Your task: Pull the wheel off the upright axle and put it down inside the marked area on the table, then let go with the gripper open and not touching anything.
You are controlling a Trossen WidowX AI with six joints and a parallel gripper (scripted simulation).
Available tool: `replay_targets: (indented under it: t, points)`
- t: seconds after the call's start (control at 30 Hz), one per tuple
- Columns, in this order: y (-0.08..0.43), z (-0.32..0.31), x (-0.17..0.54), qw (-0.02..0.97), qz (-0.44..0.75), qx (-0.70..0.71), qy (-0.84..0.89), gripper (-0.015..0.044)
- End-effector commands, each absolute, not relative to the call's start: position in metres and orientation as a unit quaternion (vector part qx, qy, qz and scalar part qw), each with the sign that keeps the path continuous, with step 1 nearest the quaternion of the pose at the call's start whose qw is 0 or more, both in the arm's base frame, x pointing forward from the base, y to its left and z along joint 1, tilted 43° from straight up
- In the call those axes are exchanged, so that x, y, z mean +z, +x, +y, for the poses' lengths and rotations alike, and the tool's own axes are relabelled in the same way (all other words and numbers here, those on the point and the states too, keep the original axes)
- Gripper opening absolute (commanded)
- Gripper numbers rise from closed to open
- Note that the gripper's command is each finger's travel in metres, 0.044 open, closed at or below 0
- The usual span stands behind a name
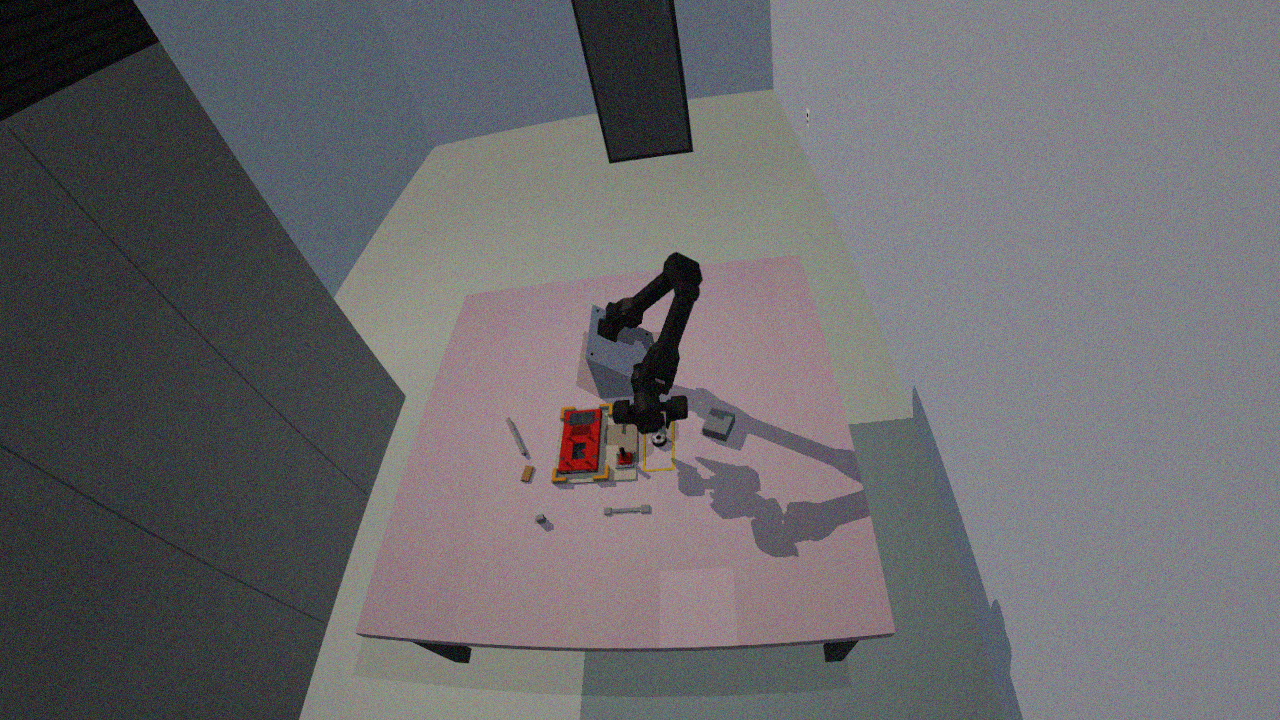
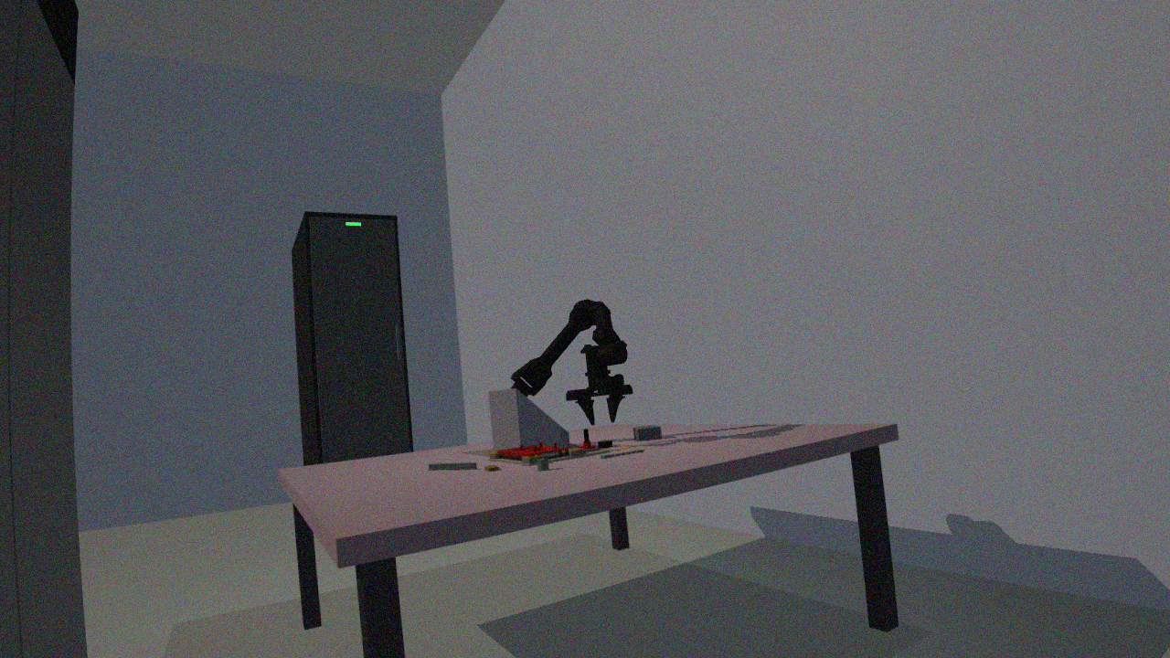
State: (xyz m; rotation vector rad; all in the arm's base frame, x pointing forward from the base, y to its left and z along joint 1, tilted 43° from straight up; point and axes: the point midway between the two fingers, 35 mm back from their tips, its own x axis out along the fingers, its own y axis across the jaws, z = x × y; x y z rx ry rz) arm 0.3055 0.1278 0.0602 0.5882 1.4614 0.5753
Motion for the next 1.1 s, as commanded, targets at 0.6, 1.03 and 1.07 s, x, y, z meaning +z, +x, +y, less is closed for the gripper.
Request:
replay_targets:
  t: [0.6,1.03,1.07]
  points:
    - [0.221,0.066,0.070,0.664,0.652,0.258,0.257,0.0440]
    - [0.221,0.066,0.070,0.664,0.652,0.258,0.257,0.0440]
    - [0.221,0.066,0.070,0.664,0.652,0.258,0.257,0.0440]
